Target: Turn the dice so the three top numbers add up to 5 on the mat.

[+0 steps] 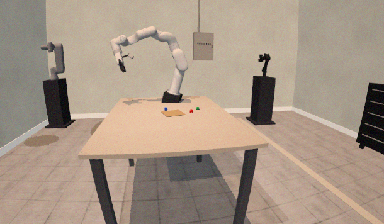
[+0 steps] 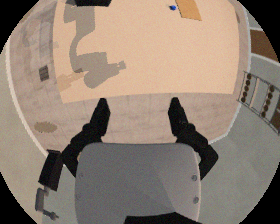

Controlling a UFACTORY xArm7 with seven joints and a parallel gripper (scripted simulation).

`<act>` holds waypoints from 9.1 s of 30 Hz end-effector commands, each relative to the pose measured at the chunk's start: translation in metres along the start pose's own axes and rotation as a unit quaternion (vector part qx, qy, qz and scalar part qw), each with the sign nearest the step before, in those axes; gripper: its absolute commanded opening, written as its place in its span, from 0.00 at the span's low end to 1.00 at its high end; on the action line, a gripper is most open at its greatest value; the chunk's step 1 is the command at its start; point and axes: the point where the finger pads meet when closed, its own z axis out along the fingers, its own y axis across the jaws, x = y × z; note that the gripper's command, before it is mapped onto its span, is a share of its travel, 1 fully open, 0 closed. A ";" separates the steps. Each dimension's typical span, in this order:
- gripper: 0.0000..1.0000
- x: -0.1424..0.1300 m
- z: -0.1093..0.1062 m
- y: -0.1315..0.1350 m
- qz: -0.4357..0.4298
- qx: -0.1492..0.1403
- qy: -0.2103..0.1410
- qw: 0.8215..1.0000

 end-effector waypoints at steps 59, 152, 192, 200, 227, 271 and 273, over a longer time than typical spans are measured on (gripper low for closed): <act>1.00 0.268 0.240 0.230 0.000 0.071 -0.094 0.993; 1.00 0.275 0.393 0.167 0.021 0.098 -0.155 0.983; 1.00 0.408 0.454 0.247 0.021 0.098 -0.155 0.983; 1.00 0.435 0.466 0.264 0.021 0.098 -0.155 0.983; 1.00 0.437 0.467 0.265 0.021 0.098 -0.155 0.983; 1.00 0.503 0.472 0.191 0.021 0.098 -0.155 0.983; 1.00 0.503 0.472 0.191 0.021 0.098 -0.155 0.983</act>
